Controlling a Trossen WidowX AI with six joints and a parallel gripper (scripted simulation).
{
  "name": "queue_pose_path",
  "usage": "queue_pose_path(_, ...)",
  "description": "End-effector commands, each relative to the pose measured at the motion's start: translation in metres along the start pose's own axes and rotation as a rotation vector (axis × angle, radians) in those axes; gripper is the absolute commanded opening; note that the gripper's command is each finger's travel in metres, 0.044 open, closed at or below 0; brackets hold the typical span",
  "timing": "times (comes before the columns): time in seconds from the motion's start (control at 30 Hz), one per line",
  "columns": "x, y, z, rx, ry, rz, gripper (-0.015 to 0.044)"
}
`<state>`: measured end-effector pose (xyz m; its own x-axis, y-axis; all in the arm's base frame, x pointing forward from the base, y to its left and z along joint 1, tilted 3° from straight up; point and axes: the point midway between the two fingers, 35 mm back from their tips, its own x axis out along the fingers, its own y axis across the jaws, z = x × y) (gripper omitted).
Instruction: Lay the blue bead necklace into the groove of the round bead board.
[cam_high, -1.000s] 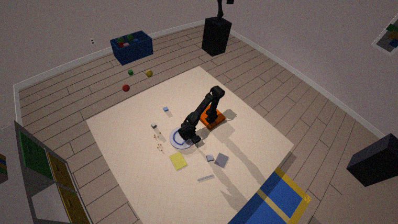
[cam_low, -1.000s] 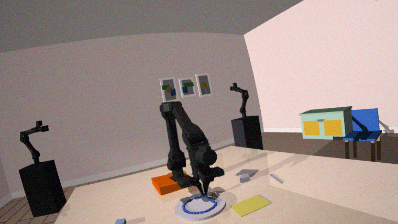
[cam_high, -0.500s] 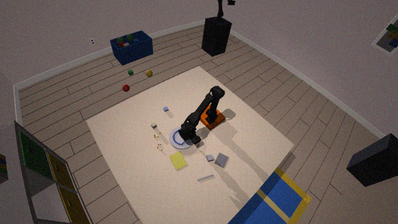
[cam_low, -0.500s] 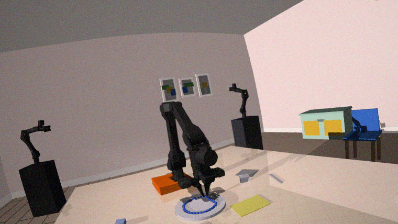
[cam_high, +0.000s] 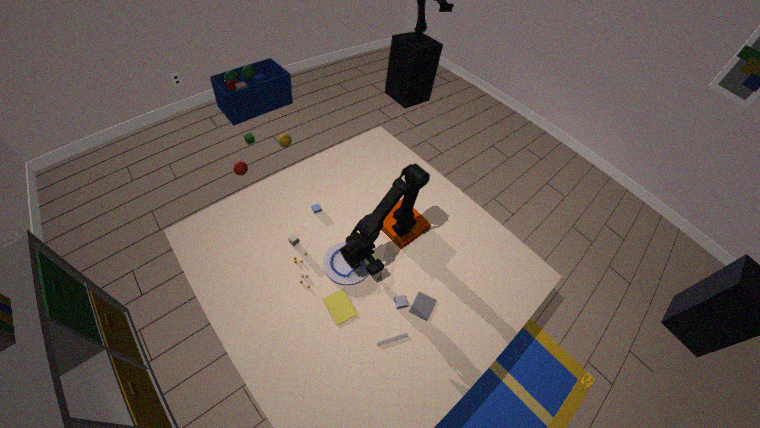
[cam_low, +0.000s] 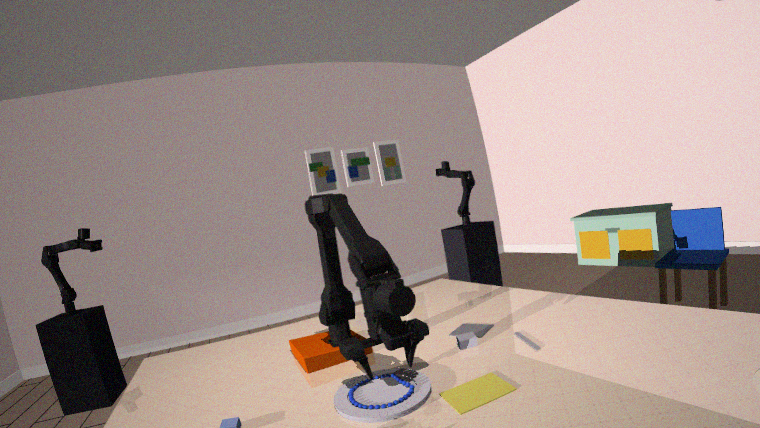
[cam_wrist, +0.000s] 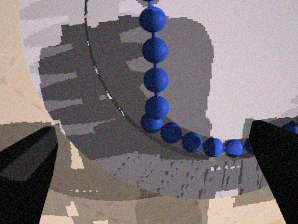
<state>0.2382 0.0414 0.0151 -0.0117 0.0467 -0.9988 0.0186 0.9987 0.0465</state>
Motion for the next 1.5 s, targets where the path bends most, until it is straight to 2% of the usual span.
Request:
queue_pose_path(0.0, -0.003, 0.000, 0.000, 0.005, -0.003, 0.003, 0.0440)
queue_pose_path(0.5, -0.003, 0.000, 0.000, 0.005, -0.003, 0.003, 0.0440)
queue_pose_path(0.9, -0.033, 0.009, 0.073, 0.128, -0.008, 0.004, 0.0125)
queue_pose_path(1.07, -0.036, 0.010, 0.082, 0.145, -0.008, 0.004, 0.0120)
queue_pose_path(1.27, -0.017, 0.010, 0.082, 0.145, -0.008, 0.004, 0.0120)
queue_pose_path(1.47, -0.025, 0.010, 0.084, 0.138, -0.023, 0.005, 0.0120)
